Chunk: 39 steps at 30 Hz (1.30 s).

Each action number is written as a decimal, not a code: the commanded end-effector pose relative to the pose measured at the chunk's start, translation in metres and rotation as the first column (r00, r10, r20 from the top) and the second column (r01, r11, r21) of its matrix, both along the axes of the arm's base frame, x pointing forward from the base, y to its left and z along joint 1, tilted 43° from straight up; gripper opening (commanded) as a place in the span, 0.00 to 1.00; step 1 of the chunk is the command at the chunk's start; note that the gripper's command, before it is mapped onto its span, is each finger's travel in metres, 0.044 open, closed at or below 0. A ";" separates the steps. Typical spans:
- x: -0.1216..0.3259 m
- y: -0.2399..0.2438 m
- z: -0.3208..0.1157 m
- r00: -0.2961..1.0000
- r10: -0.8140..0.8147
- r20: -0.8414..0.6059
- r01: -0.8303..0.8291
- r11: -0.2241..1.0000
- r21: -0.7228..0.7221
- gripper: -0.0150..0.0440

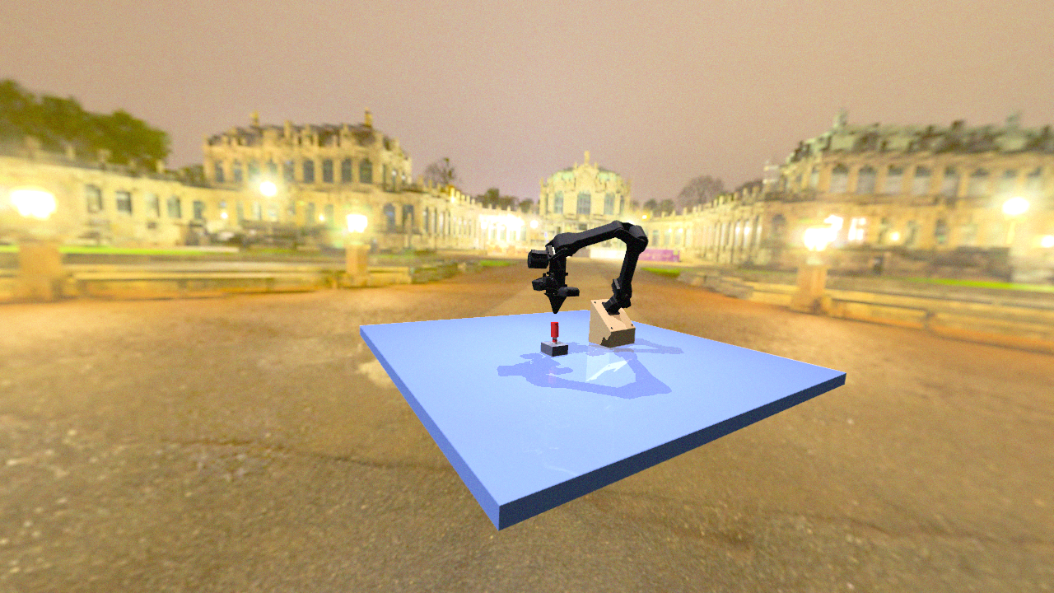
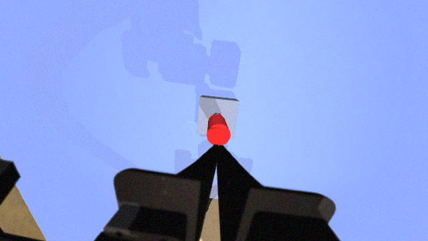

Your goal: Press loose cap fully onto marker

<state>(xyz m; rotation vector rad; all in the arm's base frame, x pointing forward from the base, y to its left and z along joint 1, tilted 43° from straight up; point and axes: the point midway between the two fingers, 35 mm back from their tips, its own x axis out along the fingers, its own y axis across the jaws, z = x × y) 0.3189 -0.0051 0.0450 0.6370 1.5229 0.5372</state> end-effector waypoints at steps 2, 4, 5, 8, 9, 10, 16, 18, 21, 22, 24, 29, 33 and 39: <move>0.000 0.002 -0.002 1.000 0.012 0.010 -0.013 1.000 0.001 0.25; 0.000 0.004 -0.004 1.000 0.012 0.010 -0.013 1.000 0.001 0.25; 0.000 0.005 -0.005 1.000 0.013 0.010 -0.013 1.000 0.001 0.25; 0.000 0.008 -0.008 1.000 0.013 0.010 -0.013 1.000 0.001 0.25; 0.000 0.009 -0.009 1.000 0.013 0.010 -0.013 1.000 0.001 0.25; 0.000 0.010 -0.011 1.000 0.013 0.010 -0.013 1.000 0.001 0.25; 0.000 0.016 -0.017 1.000 0.013 0.010 -0.013 1.000 0.001 0.25; 0.000 0.018 -0.019 1.000 0.013 0.010 -0.013 1.000 0.001 0.25; 0.000 0.021 -0.022 1.000 0.013 0.010 -0.013 1.000 0.002 0.25; 0.000 0.021 -0.023 1.000 0.013 0.010 -0.013 1.000 0.002 0.25; 0.000 0.023 -0.025 1.000 0.013 0.010 -0.013 1.000 0.002 0.25; -0.001 0.028 -0.029 1.000 0.013 0.010 -0.013 1.000 0.002 0.25; 0.002 0.023 -0.026 1.000 0.011 0.019 -0.011 1.000 -0.005 0.25; 0.003 0.016 -0.020 1.000 0.010 0.019 -0.010 1.000 -0.006 0.25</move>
